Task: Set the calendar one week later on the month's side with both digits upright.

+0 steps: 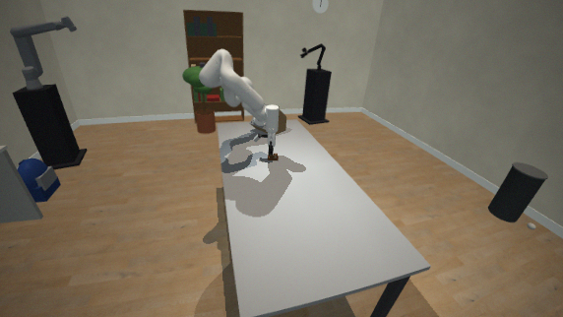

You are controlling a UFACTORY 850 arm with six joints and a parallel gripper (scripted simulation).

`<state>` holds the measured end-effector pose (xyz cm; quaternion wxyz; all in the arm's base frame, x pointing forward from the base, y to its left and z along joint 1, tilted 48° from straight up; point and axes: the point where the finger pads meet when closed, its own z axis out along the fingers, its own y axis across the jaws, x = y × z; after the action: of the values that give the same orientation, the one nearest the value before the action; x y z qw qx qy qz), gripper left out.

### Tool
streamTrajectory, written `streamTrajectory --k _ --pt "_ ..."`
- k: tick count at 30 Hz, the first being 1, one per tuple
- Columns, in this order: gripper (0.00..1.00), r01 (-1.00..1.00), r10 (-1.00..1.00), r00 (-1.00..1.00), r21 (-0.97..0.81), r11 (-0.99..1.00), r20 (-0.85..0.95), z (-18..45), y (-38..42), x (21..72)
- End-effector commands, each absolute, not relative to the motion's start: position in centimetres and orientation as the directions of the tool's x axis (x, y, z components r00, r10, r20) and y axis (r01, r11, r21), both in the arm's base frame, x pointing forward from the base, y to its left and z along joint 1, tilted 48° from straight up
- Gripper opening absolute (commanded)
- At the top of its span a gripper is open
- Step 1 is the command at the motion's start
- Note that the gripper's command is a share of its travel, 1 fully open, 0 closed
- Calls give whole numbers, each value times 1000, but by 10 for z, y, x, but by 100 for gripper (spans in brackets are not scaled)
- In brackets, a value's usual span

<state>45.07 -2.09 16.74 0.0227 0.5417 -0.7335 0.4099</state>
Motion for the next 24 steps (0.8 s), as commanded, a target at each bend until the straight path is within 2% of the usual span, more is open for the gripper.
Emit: streamTrajectory --k 1,24 --pt "27 -813 -776 -412 -577 77 477 166 -22 452" --pt "27 -813 -776 -412 -577 77 477 159 -28 456"
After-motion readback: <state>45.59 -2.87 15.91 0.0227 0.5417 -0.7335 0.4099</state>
